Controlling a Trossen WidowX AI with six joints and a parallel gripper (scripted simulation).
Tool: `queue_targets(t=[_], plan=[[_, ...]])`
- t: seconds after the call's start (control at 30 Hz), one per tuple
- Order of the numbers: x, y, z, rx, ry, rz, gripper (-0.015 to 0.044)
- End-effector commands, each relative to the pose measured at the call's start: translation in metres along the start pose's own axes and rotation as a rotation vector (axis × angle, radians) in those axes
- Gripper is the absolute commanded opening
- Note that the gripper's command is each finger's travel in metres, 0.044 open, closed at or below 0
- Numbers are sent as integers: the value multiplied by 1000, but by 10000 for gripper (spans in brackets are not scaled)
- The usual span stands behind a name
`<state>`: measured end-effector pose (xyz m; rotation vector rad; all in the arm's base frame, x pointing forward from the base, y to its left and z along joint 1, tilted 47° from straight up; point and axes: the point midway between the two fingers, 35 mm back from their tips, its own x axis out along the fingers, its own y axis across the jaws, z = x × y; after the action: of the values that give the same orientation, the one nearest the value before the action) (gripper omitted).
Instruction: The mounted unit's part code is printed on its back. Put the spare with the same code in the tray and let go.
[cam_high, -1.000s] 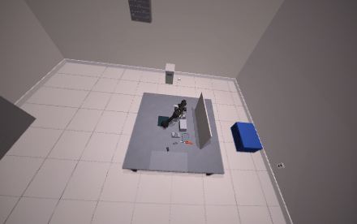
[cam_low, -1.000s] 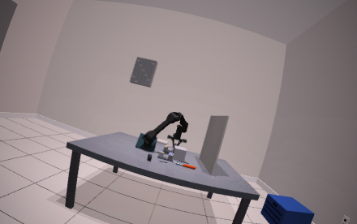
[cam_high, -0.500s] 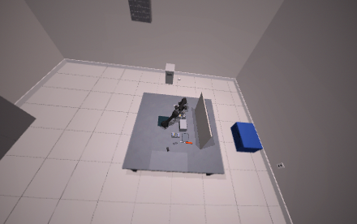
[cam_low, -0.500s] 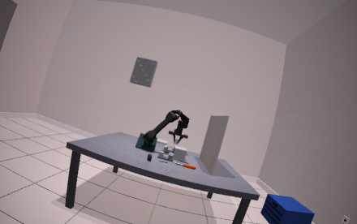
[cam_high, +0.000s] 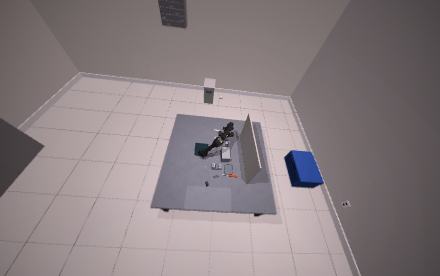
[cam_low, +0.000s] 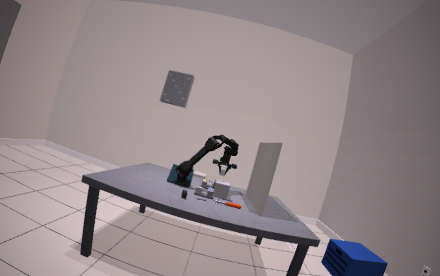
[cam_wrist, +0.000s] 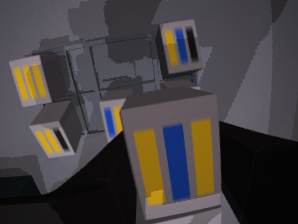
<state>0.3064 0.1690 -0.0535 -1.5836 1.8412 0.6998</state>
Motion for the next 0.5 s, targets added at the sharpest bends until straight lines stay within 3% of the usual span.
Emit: queue_targets(t=[0.0,0.47], plan=[[-6,-18,-27,1,-13,-7,0],[-20,-70,-139,2,-35,-53,0]])
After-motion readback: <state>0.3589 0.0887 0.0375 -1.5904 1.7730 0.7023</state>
